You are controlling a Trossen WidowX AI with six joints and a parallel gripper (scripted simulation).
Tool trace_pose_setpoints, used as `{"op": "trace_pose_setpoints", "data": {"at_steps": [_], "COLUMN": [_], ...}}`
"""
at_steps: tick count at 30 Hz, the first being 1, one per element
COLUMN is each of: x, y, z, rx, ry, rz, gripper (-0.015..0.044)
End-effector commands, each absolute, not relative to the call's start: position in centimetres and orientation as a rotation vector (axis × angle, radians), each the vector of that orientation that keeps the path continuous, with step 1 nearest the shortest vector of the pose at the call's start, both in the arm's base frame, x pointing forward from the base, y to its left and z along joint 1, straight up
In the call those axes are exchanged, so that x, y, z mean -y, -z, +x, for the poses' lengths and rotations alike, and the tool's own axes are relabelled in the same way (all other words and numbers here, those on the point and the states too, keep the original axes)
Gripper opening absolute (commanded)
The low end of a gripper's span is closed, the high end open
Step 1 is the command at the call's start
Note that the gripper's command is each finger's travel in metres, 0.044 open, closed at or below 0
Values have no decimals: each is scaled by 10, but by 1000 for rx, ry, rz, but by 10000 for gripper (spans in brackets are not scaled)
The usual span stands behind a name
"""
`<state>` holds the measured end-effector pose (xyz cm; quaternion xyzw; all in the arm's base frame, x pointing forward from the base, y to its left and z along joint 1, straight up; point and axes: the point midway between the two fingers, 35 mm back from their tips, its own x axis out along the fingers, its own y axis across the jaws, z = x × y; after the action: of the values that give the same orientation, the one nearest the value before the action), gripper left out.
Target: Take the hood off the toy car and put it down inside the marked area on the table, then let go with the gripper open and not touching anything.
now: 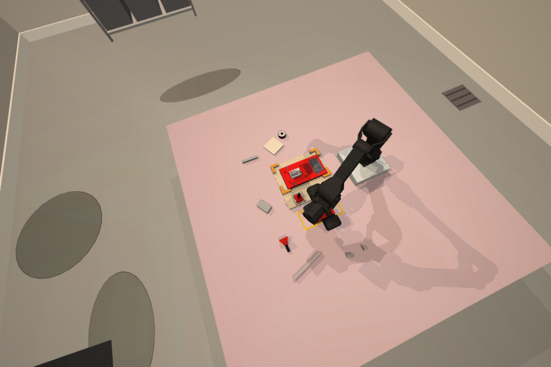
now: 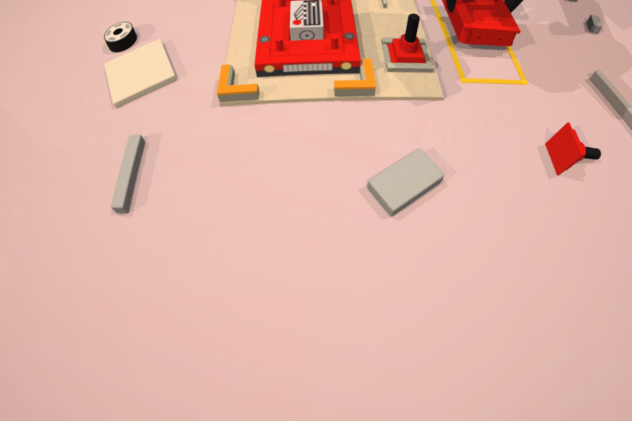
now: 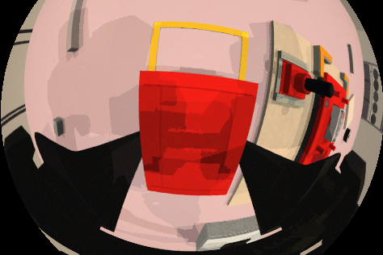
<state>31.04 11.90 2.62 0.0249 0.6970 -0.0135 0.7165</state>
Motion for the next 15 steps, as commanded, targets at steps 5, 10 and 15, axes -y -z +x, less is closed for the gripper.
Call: {"op": "trace_pose_setpoints", "data": {"at_steps": [5, 10, 15], "x": [-119, -119, -119], "y": [-22, -19, -17], "z": [311, 311, 311], "rx": [-1542, -1542, -1542], "ry": [35, 35, 35], "rz": [57, 57, 57], "gripper": [0, 0, 0]}}
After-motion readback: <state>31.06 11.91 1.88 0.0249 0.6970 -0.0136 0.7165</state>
